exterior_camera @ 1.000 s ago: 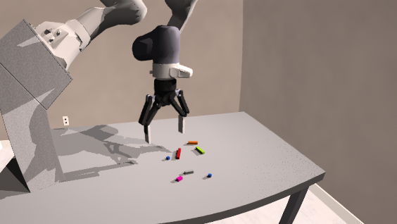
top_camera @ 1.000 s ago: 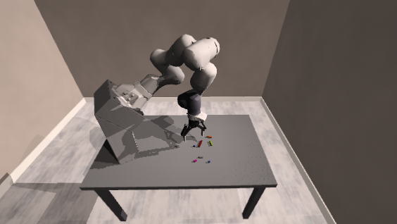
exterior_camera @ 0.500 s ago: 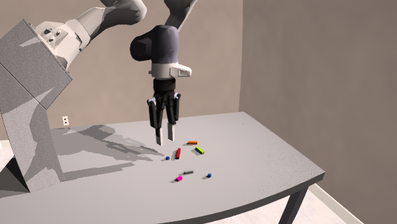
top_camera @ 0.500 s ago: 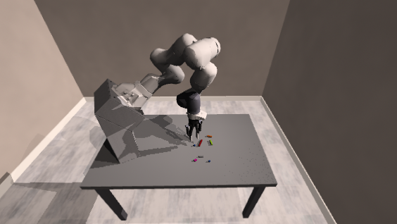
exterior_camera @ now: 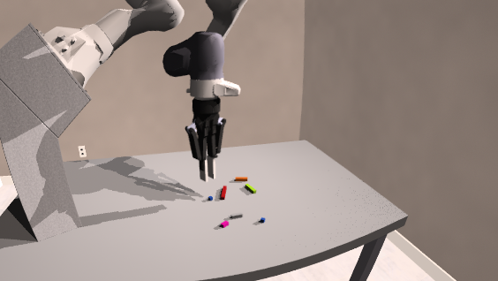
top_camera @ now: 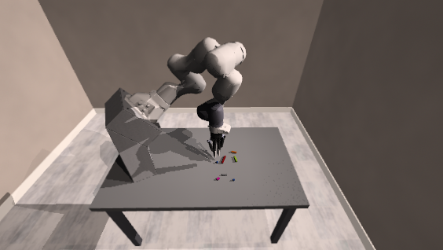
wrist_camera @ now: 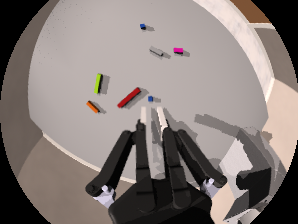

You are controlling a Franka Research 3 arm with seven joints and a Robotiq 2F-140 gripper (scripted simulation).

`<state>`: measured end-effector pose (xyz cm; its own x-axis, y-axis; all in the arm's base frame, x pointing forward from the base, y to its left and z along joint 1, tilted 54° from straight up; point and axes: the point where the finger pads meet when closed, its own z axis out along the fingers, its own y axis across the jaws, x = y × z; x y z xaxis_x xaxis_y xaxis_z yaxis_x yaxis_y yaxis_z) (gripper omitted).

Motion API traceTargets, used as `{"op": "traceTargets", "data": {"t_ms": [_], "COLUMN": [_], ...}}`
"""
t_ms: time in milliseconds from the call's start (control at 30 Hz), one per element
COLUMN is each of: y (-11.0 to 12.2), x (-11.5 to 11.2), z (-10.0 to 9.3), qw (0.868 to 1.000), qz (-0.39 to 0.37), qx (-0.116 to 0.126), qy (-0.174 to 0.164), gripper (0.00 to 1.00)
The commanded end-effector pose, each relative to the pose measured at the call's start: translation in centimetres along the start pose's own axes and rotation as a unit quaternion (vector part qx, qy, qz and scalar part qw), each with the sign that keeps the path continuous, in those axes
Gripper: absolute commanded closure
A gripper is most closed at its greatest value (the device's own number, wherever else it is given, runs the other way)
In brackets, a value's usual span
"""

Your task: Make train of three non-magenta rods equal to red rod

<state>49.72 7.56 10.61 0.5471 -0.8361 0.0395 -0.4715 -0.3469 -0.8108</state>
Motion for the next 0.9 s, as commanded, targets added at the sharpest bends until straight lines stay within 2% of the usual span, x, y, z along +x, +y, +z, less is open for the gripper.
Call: {"op": "traceTargets", "data": {"t_ms": [0, 533, 867], "y": [0.02, 0.02, 0.02], "x": [-0.19, -0.19, -0.2], "z": [-0.01, 0.08, 0.8], "qw": [1.0, 1.0, 1.0], "qz": [-0.006, -0.006, -0.006], "qx": [0.0, 0.0, 0.0], "qy": [-0.001, -0.001, -0.001], "gripper": [0.85, 0.85, 0.85]}}
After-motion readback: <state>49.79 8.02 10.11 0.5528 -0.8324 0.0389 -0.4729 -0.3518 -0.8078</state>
